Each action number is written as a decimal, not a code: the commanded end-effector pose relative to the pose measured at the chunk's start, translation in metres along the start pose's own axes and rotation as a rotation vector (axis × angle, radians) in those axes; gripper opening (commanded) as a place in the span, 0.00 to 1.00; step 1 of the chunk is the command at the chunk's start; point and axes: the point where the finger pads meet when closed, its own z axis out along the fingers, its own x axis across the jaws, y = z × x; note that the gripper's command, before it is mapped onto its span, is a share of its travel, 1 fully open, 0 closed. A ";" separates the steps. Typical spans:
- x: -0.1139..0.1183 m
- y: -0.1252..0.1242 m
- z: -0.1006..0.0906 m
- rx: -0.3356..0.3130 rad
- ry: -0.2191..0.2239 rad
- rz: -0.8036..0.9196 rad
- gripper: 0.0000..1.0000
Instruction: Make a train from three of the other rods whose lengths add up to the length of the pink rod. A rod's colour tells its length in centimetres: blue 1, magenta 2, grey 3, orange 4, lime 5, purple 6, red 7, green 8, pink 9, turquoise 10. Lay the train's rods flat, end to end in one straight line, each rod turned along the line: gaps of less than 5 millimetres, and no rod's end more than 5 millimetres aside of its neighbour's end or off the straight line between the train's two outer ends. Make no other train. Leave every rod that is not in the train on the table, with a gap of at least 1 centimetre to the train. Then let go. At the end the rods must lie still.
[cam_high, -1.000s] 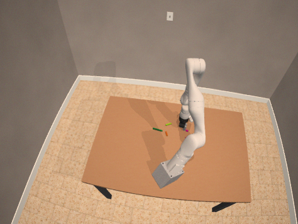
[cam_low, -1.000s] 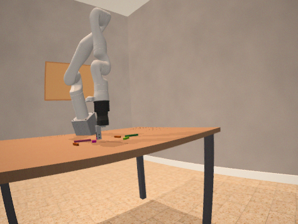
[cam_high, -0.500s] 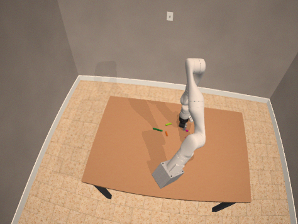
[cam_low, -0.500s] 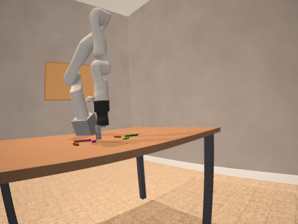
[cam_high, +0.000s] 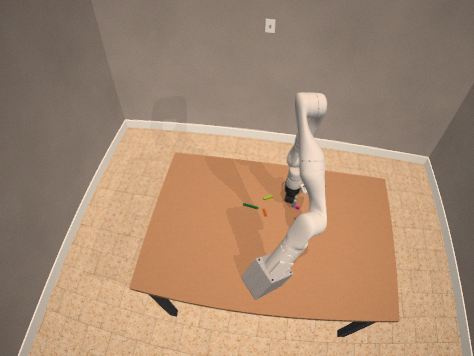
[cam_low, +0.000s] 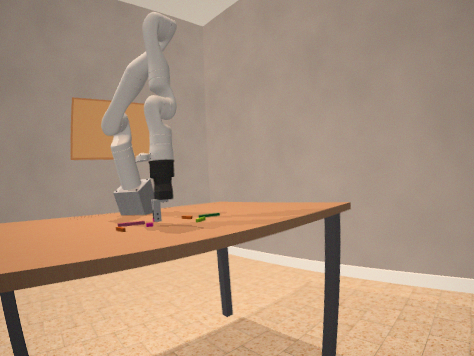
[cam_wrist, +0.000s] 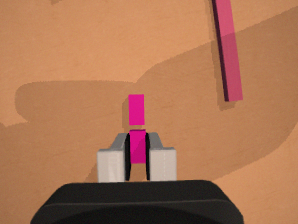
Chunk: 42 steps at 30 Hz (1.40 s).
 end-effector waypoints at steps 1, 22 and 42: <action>0.000 0.000 0.000 -0.001 -0.001 0.000 0.24; -0.001 0.000 0.000 -0.001 -0.001 0.001 0.24; -0.001 0.000 0.004 -0.001 -0.001 0.001 0.24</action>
